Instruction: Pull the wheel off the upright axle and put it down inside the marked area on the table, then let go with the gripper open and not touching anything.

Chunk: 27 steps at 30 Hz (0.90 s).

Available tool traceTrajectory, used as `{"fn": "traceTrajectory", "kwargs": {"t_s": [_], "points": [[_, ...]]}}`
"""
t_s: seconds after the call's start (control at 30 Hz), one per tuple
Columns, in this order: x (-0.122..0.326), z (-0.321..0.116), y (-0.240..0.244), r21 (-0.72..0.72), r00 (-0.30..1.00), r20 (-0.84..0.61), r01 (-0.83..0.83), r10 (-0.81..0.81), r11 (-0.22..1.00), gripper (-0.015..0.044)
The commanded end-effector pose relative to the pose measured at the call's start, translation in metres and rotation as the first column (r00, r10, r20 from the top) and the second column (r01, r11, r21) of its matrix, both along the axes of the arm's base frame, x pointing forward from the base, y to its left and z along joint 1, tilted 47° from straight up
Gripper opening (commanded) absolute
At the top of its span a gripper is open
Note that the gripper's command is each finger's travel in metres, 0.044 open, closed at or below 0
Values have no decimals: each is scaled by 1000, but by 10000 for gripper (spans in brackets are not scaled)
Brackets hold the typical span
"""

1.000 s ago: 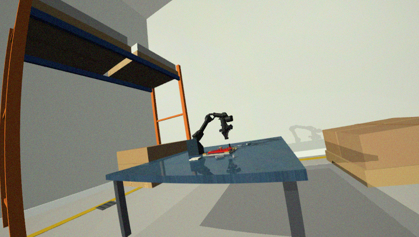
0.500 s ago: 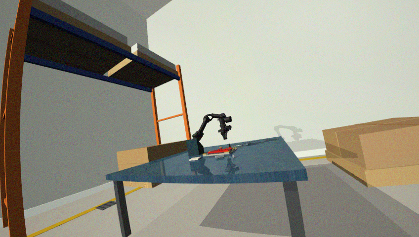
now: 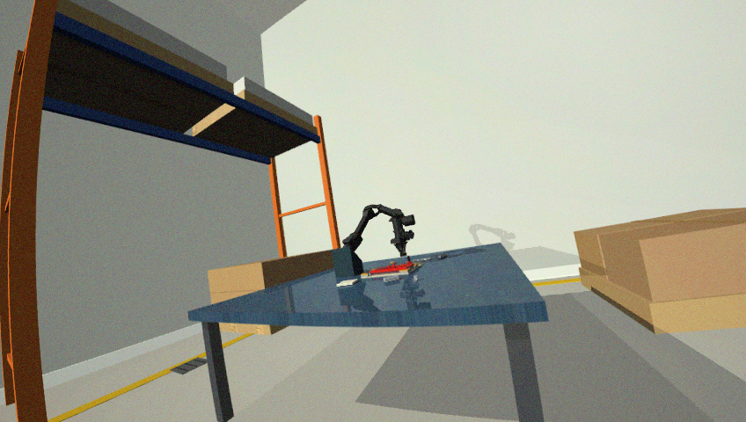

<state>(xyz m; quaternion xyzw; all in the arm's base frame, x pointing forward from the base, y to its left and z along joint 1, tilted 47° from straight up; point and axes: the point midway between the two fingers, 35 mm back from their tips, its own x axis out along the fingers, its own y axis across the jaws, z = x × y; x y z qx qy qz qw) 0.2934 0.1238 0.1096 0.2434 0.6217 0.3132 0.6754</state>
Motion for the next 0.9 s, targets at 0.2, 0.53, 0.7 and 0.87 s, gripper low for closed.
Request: {"fn": "traceTrajectory", "kwargs": {"t_s": [0.2,0.53,0.7,0.87], "points": [[-4,-35,36,3,1000,-14,2,-2,1000,0],[-4,-36,41,9,1000,-10,-6,6,1000,131],[-4,-36,41,9,1000,-10,-6,6,1000,263],[-3,-20,23,4,1000,-11,-3,3,1000,300]]}}
